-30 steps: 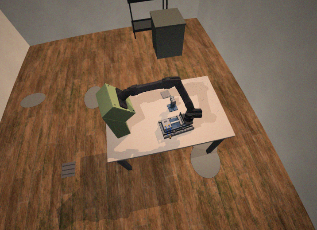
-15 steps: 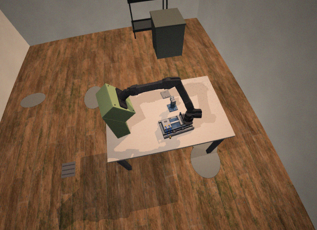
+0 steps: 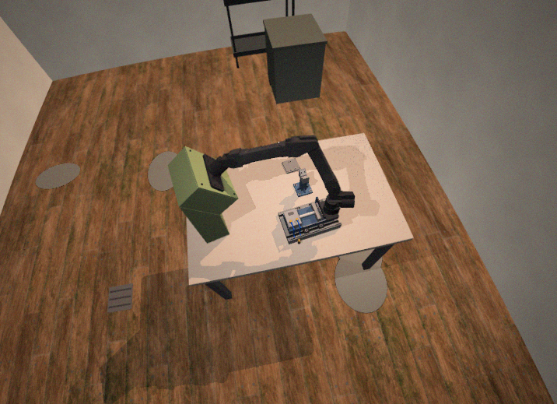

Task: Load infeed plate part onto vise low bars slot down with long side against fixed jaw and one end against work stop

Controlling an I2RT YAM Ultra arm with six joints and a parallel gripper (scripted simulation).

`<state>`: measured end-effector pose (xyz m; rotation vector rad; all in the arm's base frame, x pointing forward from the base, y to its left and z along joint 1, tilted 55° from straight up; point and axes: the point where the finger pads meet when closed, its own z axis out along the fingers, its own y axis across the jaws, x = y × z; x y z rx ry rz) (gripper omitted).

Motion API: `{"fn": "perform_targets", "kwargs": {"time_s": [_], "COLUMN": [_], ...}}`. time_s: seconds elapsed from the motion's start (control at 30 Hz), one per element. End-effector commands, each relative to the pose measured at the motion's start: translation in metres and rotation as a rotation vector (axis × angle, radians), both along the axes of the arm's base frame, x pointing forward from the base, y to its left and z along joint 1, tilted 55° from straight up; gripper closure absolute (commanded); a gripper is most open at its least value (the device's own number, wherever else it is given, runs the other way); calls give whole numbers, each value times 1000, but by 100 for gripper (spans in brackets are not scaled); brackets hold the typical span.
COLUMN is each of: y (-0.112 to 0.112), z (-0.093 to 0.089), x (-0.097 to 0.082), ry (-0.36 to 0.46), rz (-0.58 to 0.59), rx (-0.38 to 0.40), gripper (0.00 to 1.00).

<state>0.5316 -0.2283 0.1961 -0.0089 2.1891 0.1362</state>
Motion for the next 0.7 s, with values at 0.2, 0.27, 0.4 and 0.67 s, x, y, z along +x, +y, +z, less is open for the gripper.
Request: {"fn": "perform_targets", "kwargs": {"time_s": [0.2,0.27,0.4,0.67], "y": [-9,-9,-9,-9], "z": [14,16,14,14], "x": [4,4,5,5], "ry": [-35,-38,-37,-37], "rz": [-15,-16,-15,-14], "rx": [-18,-20,-19,-19], "gripper": [100,100,100,100]}}
